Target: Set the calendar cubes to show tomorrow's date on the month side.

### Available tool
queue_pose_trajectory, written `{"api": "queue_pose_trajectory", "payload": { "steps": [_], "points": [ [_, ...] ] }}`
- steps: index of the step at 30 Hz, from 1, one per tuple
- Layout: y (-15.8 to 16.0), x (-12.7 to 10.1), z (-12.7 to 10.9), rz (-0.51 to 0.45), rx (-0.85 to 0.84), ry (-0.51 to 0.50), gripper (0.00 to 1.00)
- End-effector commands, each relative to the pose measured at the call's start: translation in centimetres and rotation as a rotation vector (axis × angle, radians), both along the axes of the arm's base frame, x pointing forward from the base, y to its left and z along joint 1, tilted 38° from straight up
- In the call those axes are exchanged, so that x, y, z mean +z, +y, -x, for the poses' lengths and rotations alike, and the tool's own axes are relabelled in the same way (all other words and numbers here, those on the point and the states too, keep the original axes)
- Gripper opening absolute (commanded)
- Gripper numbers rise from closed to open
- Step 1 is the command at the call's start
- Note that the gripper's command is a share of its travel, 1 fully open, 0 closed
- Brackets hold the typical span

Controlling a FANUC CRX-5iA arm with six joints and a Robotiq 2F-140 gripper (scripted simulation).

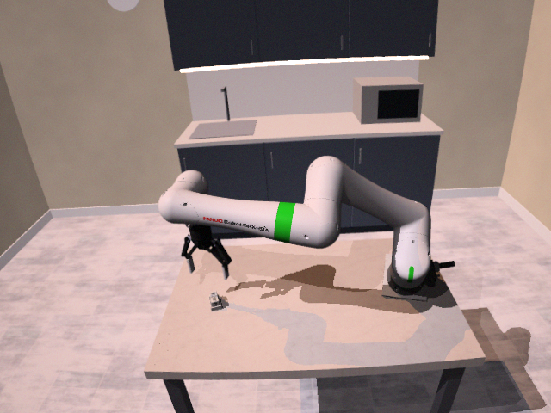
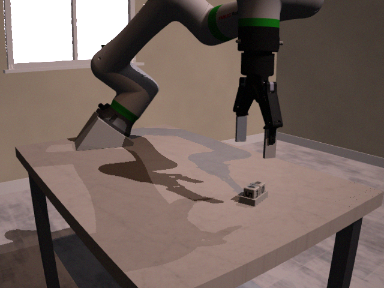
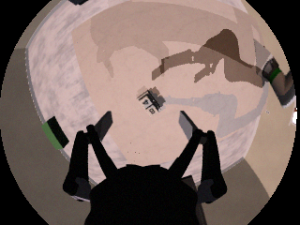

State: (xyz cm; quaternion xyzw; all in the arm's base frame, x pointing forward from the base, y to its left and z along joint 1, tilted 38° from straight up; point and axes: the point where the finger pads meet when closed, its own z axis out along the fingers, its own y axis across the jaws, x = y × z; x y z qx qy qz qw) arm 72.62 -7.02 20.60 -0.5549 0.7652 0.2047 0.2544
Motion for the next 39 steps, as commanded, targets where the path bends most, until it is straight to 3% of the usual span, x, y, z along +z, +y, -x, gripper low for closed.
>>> {"api": "queue_pose_trajectory", "payload": {
  "steps": [1, 11, 20, 21, 39],
  "points": [
    [0.14, -0.20, -0.07, 0.022, 0.112, -0.094, 1.00],
    [0.53, -0.69, -0.23, 0.074, 0.361, -0.283, 1.00],
    [0.73, -0.94, -0.31, 0.102, 0.489, -0.380, 1.00],
    [0.73, -0.94, -0.31, 0.102, 0.489, -0.380, 0.35],
    [0.73, -0.94, -0.31, 0.102, 0.489, -0.380, 0.35]
  ]
}}
